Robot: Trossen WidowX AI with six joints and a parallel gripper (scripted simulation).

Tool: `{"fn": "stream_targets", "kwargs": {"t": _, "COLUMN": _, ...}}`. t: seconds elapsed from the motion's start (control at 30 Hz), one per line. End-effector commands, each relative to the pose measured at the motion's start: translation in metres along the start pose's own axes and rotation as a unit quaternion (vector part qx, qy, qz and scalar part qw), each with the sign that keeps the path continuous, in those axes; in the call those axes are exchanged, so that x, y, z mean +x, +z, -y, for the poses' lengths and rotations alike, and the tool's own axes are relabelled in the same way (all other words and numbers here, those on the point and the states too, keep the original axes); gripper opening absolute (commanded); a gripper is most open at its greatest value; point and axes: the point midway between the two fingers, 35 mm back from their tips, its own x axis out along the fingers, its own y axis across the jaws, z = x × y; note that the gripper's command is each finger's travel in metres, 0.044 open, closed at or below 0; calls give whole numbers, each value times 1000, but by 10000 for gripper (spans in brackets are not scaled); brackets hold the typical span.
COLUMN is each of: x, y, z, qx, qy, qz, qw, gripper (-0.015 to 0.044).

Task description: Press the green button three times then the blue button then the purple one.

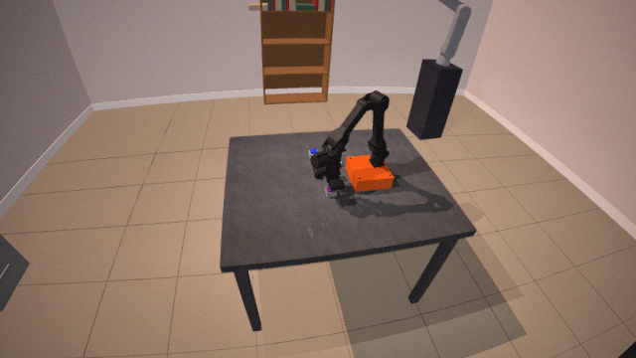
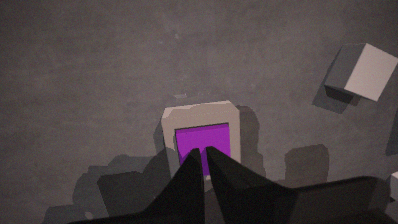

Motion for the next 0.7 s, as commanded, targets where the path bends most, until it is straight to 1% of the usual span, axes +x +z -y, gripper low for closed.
{"fn": "stream_targets", "kwargs": {"t": 0.0, "x": 1, "y": 0, "z": 1, "qx": 2, "qy": -3, "qz": 0, "qw": 1000, "gripper": 20}}
{"fn": "stream_targets", "kwargs": {"t": 0.07, "x": -3, "y": 0, "z": 0, "qx": 0, "qy": 0, "qz": 0, "qw": 1000, "gripper": 20}}
{"fn": "stream_targets", "kwargs": {"t": 0.17, "x": -31, "y": 0, "z": 0, "qx": 2, "qy": -2, "qz": 0, "qw": 1000, "gripper": 20}}
{"fn": "stream_targets", "kwargs": {"t": 0.3, "x": -33, "y": 0, "z": 1, "qx": 2, "qy": -3, "qz": 0, "qw": 1000, "gripper": 20}}
{"fn": "stream_targets", "kwargs": {"t": 0.37, "x": -40, "y": 0, "z": -9, "qx": 2, "qy": -2, "qz": 0, "qw": 1000, "gripper": 72}}
{"fn": "stream_targets", "kwargs": {"t": 0.53, "x": -89, "y": -15, "z": -78, "qx": 2, "qy": 1, "qz": 0, "qw": 1000, "gripper": 204}}
{"fn": "stream_targets", "kwargs": {"t": 0.67, "x": -96, "y": -19, "z": -87, "qx": 2, "qy": 2, "qz": -1, "qw": 1000, "gripper": 309}}
